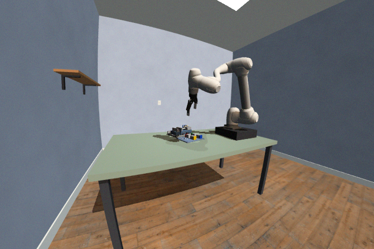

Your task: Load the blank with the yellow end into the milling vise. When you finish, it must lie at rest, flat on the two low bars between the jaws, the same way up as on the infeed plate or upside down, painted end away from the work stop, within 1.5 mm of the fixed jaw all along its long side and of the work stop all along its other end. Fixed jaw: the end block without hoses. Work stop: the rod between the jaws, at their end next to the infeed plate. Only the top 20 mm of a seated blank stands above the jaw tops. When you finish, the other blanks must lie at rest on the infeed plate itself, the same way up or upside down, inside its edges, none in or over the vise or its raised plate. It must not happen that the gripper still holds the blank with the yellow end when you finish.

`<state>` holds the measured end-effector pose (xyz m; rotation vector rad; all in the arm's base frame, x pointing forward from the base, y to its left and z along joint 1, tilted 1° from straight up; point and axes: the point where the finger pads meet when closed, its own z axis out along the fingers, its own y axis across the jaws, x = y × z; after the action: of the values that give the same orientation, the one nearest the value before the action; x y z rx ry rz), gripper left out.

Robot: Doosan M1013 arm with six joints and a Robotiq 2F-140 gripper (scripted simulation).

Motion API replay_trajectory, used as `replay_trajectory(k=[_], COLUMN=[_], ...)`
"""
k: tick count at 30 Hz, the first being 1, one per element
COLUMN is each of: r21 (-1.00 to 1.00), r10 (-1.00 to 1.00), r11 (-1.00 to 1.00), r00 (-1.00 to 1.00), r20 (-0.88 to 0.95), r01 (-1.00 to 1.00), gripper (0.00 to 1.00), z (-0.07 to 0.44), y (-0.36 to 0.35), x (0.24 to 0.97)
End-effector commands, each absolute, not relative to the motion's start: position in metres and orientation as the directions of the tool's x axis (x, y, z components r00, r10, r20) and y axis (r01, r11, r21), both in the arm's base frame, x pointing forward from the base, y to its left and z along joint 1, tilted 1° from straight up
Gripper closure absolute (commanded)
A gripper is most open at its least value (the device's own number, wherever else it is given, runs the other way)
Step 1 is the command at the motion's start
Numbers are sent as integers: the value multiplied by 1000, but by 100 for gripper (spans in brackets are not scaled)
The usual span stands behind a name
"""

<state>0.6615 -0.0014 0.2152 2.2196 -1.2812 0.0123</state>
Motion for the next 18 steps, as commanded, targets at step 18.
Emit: replay_trajectory(k=[18], r21=[283], r10=[-902], r11=[-318], r00=[381], r20=[204], r01=[-905], gripper=[0], z=[218], y=[-30], x=[630])
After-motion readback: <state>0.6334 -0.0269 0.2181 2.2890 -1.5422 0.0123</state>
